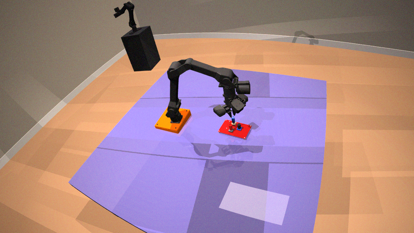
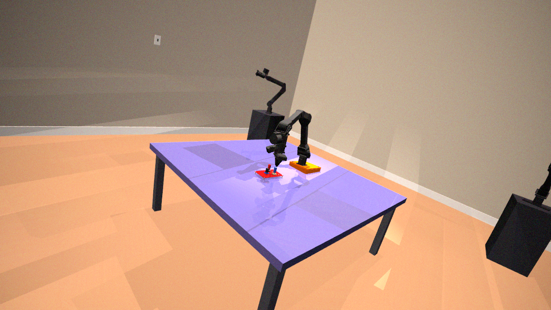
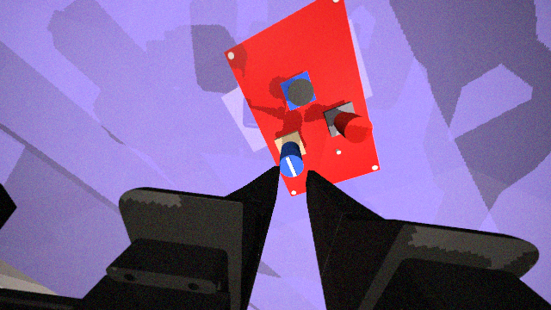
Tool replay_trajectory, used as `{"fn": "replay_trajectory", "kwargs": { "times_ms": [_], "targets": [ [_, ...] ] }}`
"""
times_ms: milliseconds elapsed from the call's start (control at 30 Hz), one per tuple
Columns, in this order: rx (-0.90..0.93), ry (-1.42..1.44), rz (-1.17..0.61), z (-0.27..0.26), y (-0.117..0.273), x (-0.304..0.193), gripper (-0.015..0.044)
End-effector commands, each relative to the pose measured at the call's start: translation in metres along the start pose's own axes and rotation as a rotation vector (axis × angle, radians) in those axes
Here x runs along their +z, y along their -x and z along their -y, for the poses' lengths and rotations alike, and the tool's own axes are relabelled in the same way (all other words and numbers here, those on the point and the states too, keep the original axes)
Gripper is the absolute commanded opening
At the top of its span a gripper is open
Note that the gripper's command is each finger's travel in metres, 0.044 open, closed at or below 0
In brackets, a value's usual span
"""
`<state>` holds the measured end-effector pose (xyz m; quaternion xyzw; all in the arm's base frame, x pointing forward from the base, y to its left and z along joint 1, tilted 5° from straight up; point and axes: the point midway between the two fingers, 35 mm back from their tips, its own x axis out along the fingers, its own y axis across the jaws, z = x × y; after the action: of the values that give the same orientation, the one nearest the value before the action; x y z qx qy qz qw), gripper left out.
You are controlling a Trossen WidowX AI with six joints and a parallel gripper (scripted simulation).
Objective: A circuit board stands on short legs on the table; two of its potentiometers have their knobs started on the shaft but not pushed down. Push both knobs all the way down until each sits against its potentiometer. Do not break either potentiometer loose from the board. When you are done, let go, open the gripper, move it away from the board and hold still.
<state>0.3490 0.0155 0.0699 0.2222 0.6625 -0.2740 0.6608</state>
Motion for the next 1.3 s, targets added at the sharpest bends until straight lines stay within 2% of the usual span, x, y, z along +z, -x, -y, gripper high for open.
{"fn": "replay_trajectory", "kwargs": {
  "times_ms": [0, 100, 333, 500, 1267],
  "targets": [
    [-0.001, 0.000, 0.000, 0.000, -0.001, 0.000, 0.0184],
    [-0.001, 0.000, -0.001, 0.006, 0.002, -0.004, 0.0263],
    [-0.002, -0.001, -0.003, 0.070, 0.021, -0.054, 0.0440],
    [-0.002, -0.001, -0.004, 0.100, 0.020, -0.081, 0.0440],
    [-0.002, -0.001, -0.004, 0.100, 0.020, -0.081, 0.0440]
  ]
}}
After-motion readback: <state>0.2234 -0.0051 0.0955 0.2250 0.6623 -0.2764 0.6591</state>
